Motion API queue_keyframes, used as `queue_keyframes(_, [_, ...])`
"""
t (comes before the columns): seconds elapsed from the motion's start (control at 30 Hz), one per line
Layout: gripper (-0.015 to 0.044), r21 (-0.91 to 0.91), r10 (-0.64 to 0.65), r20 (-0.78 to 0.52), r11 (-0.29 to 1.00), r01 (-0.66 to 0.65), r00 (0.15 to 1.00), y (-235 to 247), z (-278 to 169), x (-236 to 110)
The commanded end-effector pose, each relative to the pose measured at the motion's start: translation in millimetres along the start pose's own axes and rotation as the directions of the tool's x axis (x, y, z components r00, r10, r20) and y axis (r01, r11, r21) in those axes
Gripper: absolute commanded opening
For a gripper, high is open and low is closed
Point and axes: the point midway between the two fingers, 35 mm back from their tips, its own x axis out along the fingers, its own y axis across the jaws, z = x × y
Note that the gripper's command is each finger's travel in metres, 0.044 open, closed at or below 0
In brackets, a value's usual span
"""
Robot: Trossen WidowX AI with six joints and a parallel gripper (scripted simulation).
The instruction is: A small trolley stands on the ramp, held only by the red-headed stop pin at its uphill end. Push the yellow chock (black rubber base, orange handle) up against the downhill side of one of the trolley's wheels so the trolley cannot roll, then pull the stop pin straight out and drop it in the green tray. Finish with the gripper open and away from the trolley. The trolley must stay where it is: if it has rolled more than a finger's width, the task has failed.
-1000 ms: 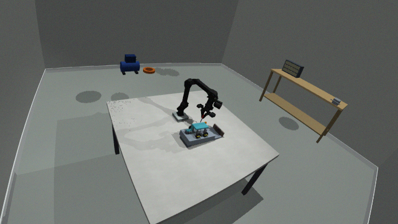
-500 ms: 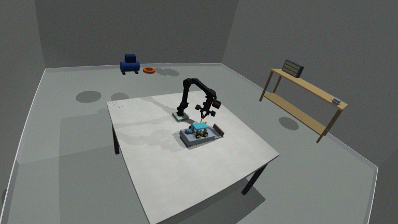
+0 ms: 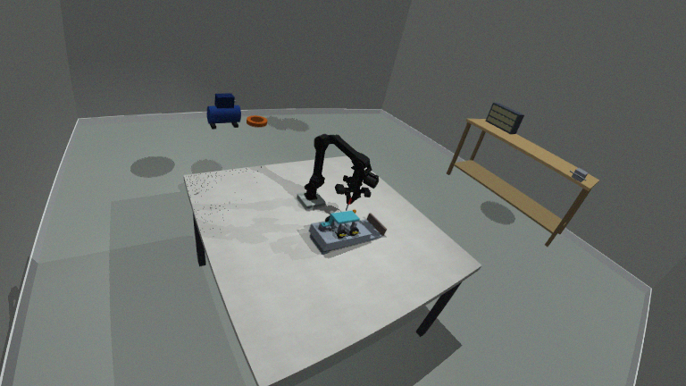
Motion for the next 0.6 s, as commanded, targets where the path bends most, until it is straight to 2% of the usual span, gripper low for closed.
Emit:
queue_keyframes(0.0, [0.0, -0.122, -0.031, 0.006, 0.992, 0.032, 0.999, 0.7, 0.3, -2.2])
queue_keyframes(0.27, [0.0, -0.333, -0.069, 0.021, 0.94, 0.072, 0.997, 1.7, -0.7, -2.7])
queue_keyframes(0.57, [0.0, -0.337, -0.07, 0.022, 0.939, 0.073, 0.997, 2.3, 1.8, 1.0])
